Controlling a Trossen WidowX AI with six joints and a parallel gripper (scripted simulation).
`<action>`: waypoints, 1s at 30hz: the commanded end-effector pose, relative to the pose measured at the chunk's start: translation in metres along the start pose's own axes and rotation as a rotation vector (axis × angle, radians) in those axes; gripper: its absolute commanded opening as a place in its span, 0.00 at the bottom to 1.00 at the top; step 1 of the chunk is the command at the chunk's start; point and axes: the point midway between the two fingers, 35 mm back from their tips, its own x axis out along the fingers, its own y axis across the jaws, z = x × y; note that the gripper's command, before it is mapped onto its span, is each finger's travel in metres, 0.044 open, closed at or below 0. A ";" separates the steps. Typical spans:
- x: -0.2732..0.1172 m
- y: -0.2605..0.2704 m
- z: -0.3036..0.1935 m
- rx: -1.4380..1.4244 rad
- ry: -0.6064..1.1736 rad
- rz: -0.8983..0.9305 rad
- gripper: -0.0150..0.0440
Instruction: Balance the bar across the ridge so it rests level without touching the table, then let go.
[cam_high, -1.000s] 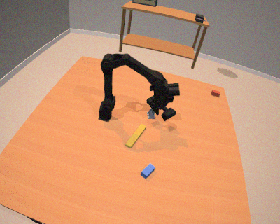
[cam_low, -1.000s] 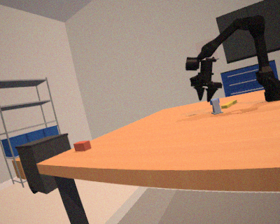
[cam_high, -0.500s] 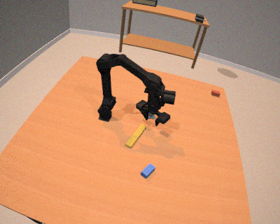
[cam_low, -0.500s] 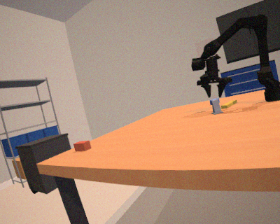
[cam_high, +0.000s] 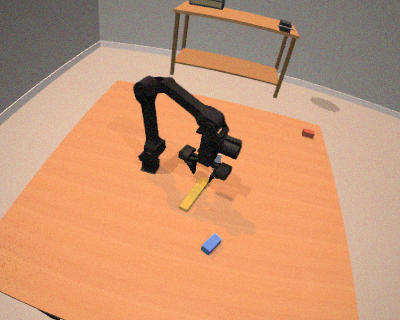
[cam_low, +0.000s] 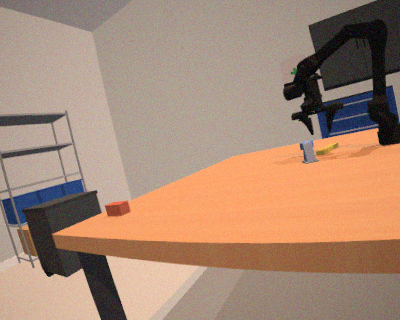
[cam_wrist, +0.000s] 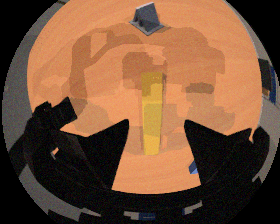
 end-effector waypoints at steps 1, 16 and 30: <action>-0.002 0.004 -0.002 -0.024 -0.005 0.001 0.79; 0.042 0.004 -0.002 -0.024 -0.005 0.001 0.79; 0.062 0.004 -0.002 -0.024 -0.005 0.001 0.79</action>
